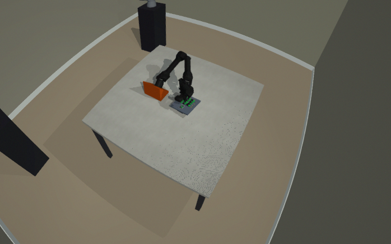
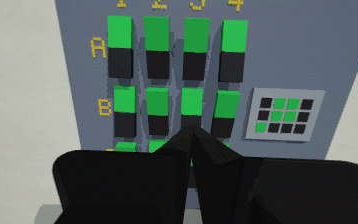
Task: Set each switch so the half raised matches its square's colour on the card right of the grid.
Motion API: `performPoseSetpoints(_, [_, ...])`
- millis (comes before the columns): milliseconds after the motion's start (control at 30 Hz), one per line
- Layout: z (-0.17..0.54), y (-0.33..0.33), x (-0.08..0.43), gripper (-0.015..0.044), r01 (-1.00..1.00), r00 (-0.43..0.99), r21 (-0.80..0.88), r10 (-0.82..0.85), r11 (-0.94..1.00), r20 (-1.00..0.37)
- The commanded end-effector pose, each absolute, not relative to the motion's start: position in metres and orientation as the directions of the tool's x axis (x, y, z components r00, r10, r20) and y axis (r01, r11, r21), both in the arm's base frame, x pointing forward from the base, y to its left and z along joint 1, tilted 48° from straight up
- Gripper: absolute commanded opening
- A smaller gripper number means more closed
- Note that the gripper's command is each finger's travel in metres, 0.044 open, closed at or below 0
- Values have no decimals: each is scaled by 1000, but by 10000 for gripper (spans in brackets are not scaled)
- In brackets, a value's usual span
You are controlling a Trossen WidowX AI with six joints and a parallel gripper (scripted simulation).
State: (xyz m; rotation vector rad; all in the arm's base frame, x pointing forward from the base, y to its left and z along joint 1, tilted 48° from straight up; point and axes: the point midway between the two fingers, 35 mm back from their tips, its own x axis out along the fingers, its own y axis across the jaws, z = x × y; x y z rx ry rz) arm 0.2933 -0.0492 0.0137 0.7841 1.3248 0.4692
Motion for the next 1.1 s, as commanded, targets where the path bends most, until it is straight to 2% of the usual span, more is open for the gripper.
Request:
performPoseSetpoints(0, [14, -49, 293, 0, 130, 210, 739, 710, 661, -672])
performPoseSetpoints(1067, [11, -46, 294, 0, 130, 210, 739, 710, 661, -672])
